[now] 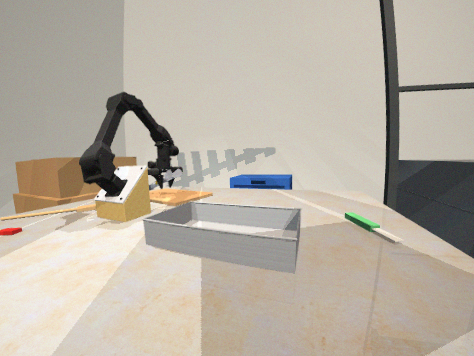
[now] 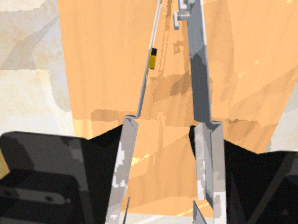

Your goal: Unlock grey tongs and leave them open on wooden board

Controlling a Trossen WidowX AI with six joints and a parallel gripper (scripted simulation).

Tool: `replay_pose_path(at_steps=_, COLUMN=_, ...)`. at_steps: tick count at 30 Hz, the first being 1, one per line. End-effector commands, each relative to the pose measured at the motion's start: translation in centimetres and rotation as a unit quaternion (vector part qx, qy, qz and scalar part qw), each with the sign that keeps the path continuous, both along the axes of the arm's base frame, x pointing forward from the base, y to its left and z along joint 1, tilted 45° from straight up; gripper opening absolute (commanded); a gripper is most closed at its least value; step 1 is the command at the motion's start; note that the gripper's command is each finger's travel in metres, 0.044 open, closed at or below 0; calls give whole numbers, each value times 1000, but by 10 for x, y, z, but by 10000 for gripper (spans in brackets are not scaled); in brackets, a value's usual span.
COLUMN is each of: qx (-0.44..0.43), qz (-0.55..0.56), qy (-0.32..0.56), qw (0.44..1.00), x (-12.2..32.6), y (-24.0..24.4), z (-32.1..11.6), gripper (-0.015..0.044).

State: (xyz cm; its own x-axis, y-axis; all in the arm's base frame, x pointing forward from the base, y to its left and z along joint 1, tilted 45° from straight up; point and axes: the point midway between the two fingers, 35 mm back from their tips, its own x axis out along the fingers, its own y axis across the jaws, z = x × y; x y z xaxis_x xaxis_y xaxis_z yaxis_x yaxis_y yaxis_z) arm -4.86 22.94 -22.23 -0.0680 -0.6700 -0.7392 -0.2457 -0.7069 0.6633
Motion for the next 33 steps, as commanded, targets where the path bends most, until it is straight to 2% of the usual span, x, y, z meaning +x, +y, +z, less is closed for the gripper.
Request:
replay_pose_path(at_steps=1, qx=1, qz=-1, qy=1, qw=1000, x=0, y=0, z=0, gripper=349)
replay_pose_path(at_steps=5, qx=1, qz=-1, qy=1, qw=1000, x=0, y=0, z=0, gripper=440)
replay_pose_path(at_steps=9, qx=4, qz=-4, qy=-1, qw=1000, x=-1, y=3, z=5, gripper=440)
replay_pose_path(at_steps=12, qx=3, qz=-4, qy=0, qw=1000, x=-6, y=4, z=28, gripper=440)
replay_pose_path(at_steps=23, qx=-8, qz=-5, qy=3, qw=1000, x=-29, y=-28, z=174, gripper=440)
replay_pose_path(at_steps=33, qx=-8, qz=-4, qy=3, qw=1000, x=-30, y=-28, z=186, gripper=440)
